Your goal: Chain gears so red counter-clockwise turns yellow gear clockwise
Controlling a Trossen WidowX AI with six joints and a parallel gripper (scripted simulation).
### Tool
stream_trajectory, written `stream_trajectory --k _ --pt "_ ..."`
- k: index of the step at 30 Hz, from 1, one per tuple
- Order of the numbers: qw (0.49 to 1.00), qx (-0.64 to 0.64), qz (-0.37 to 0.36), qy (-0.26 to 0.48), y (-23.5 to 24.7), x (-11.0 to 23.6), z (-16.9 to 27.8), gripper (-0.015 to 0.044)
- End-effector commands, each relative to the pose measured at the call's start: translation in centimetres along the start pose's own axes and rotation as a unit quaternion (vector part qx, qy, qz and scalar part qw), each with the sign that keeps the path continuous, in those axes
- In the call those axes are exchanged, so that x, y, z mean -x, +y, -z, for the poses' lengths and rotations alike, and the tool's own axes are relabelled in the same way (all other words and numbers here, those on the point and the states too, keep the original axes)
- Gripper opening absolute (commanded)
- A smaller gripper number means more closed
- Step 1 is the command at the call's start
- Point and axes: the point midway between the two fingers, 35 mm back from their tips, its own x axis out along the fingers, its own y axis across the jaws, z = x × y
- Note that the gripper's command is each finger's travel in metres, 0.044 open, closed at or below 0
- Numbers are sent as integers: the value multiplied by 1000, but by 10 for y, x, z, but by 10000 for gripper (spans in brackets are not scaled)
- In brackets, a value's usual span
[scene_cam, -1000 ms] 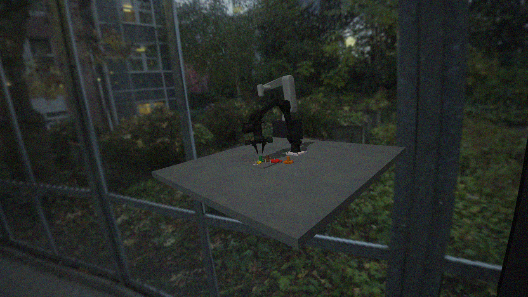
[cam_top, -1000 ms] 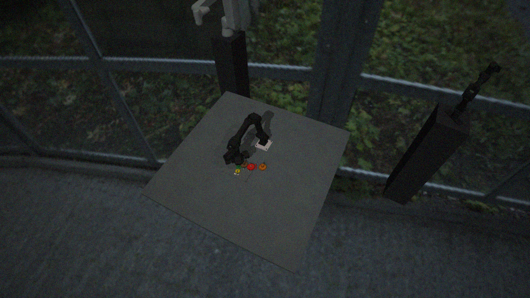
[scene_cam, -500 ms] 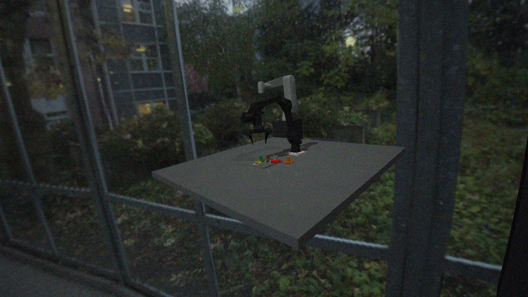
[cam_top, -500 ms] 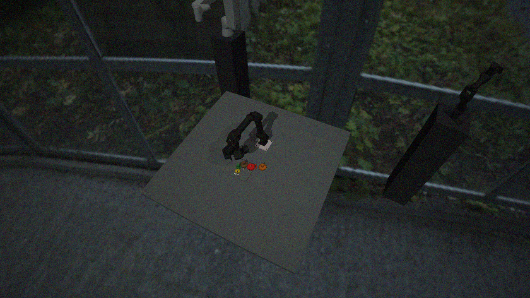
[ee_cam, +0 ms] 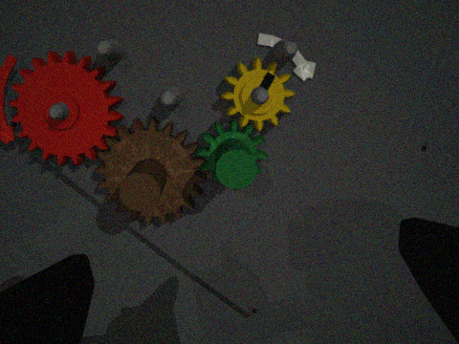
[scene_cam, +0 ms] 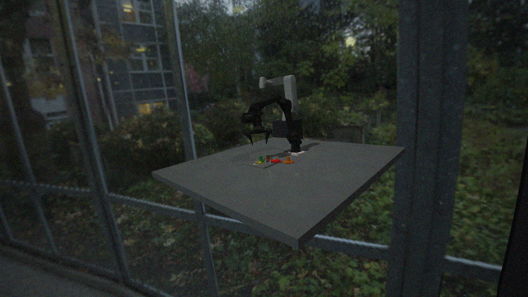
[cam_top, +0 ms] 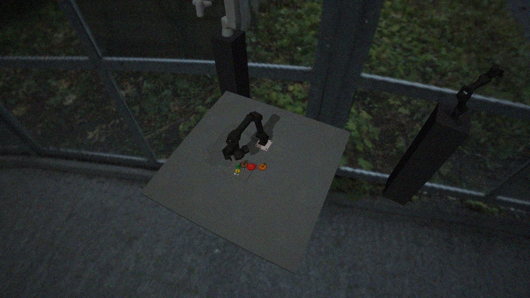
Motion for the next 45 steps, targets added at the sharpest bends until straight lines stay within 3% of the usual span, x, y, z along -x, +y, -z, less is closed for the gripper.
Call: stream_trajectory --k 1,28,37,45 --pt "1000 -1 -1 0 0 0 0 440" --pt "1000 -1 -1 0 6 2 -9 440" --pt "1000 -1 -3 -7 106 23 -108 440" --pt "1000 -1 -10 -8 226 41 -151 440"
